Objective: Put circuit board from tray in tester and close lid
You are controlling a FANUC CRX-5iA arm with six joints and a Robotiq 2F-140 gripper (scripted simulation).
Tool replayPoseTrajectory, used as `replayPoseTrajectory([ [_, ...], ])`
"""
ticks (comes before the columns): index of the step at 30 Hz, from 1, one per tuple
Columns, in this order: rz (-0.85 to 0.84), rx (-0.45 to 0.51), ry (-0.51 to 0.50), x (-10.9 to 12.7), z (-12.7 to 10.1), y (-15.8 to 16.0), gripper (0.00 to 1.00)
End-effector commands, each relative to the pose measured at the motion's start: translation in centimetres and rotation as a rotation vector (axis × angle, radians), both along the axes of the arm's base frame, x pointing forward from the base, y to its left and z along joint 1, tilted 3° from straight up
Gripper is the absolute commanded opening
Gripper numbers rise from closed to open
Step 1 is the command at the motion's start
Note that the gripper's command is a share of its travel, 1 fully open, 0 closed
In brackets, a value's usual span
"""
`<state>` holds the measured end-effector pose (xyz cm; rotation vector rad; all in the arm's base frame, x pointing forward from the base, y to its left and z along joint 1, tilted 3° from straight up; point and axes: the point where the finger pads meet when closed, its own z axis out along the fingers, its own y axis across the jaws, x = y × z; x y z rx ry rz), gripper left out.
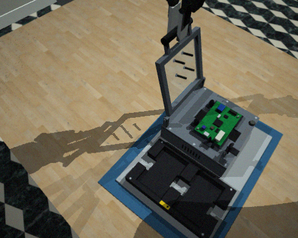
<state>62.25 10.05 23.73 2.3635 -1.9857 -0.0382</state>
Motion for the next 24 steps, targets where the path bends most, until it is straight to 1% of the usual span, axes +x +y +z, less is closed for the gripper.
replayPoseTrajectory([
  [1,0.000,0.000,0.000,0.00,0.02,0.00,0.00],
  [24,0.000,0.000,0.000,-0.23,0.09,-0.04,0.00],
])
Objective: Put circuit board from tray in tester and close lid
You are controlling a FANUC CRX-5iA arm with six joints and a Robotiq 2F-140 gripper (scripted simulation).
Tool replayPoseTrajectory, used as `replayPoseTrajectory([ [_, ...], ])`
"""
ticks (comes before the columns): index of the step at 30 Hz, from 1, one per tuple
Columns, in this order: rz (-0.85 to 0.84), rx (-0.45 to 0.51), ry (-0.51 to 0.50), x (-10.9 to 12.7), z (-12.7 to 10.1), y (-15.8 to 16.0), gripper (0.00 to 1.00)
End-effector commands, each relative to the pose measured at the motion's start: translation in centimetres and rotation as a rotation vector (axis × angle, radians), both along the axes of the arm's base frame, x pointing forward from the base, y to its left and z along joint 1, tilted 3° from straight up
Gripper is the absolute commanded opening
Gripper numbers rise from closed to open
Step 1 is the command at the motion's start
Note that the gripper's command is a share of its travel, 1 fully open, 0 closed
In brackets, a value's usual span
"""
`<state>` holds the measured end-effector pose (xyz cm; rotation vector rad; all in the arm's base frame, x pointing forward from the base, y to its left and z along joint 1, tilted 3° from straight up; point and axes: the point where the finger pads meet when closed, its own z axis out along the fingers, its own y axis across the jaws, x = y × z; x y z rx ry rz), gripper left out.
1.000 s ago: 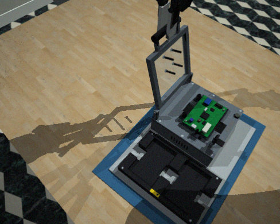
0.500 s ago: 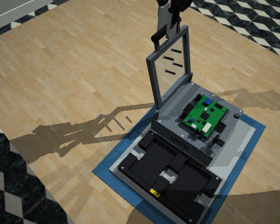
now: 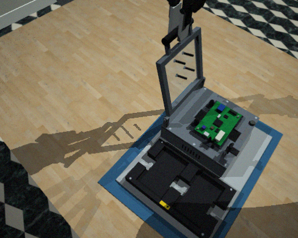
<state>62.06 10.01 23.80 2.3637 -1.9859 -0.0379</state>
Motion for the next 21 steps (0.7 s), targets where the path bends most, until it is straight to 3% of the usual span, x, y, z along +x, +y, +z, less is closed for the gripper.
replayPoseTrajectory([
  [1,0.000,0.000,0.000,-0.04,0.02,0.00,0.00],
  [21,0.000,0.000,0.000,-0.71,0.22,-0.12,0.00],
])
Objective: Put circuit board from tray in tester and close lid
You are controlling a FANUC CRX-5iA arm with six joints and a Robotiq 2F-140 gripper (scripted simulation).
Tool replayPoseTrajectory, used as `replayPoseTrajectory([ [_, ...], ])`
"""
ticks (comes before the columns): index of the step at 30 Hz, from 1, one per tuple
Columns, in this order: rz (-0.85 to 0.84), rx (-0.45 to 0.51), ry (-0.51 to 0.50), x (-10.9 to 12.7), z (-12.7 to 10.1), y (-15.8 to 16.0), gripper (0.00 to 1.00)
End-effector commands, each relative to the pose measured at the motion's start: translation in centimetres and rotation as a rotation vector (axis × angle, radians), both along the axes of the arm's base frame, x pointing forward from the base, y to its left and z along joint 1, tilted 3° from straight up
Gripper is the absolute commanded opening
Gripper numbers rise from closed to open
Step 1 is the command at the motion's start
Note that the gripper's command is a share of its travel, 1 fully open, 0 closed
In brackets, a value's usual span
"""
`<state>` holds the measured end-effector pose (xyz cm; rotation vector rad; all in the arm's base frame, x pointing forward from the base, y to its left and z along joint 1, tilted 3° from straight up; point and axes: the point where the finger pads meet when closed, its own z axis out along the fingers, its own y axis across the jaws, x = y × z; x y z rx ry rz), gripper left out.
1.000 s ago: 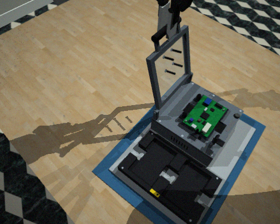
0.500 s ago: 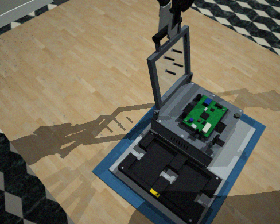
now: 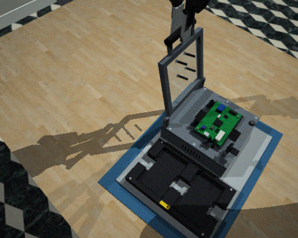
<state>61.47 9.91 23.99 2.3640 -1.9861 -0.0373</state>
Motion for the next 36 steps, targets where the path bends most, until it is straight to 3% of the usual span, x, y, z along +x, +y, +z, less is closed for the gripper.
replayPoseTrajectory([
  [1,0.000,0.000,0.001,-0.2,0.0,0.0,0.00],
  [36,0.000,0.000,0.001,-2.8,0.6,-0.5,0.00],
])
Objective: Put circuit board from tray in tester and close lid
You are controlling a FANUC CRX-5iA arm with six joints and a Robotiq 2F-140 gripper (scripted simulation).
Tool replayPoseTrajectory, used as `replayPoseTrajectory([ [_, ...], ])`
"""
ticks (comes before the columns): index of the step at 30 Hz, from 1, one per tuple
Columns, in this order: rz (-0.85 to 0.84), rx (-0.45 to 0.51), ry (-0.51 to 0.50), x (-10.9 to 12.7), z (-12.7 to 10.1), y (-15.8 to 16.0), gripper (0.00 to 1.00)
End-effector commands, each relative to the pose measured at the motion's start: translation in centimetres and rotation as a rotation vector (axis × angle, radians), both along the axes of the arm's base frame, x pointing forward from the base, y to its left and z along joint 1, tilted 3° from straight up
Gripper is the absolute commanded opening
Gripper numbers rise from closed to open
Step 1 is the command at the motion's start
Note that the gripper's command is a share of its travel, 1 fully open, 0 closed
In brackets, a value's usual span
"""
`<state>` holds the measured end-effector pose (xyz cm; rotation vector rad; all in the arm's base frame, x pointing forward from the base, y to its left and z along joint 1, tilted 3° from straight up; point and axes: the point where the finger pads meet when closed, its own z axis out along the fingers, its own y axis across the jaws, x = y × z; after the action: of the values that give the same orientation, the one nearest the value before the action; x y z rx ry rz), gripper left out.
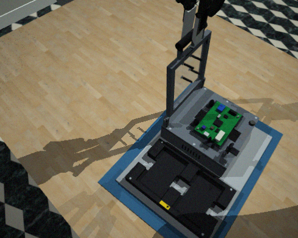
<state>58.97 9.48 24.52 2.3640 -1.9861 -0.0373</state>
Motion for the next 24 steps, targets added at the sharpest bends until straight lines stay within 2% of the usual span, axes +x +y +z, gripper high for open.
replayPoseTrajectory([
  [1,0.000,0.000,0.001,-0.4,0.0,-0.1,0.00],
  [24,0.000,0.000,0.001,-3.2,0.1,-0.6,0.00],
])
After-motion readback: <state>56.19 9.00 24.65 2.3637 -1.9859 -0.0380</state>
